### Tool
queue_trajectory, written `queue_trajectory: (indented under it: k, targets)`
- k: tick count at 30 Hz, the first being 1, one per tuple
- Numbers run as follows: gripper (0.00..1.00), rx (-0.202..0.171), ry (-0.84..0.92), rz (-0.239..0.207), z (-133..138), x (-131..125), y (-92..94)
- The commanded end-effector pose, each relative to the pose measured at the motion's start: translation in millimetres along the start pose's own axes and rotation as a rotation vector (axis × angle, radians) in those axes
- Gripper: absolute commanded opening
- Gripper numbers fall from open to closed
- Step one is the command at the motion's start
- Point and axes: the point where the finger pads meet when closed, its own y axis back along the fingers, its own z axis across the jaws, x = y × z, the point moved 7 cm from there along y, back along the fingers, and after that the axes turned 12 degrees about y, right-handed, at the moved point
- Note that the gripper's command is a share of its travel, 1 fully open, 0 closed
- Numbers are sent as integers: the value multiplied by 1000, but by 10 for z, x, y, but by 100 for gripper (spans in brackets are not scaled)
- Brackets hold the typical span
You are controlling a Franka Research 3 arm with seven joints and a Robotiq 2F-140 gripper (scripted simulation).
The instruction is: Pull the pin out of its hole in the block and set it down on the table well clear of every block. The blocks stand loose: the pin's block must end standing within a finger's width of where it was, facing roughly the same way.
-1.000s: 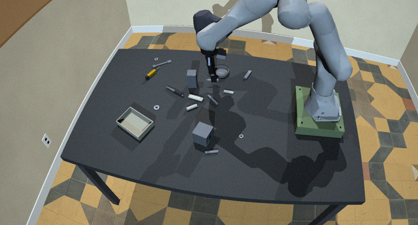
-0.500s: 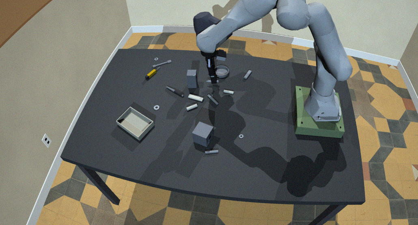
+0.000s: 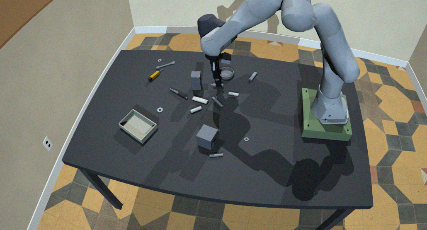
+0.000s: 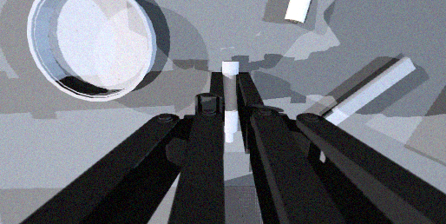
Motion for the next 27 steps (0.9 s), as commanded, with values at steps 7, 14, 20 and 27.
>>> queue_trajectory:
  k: [7, 14, 20, 27]
  targets:
    - [10, 2, 2, -5, 1, -14, -19]
    - [10, 2, 1, -4, 9, -18, -31]
    - [10, 2, 1, -4, 9, -18, -32]
    - [10, 2, -1, -2, 13, -20, -74]
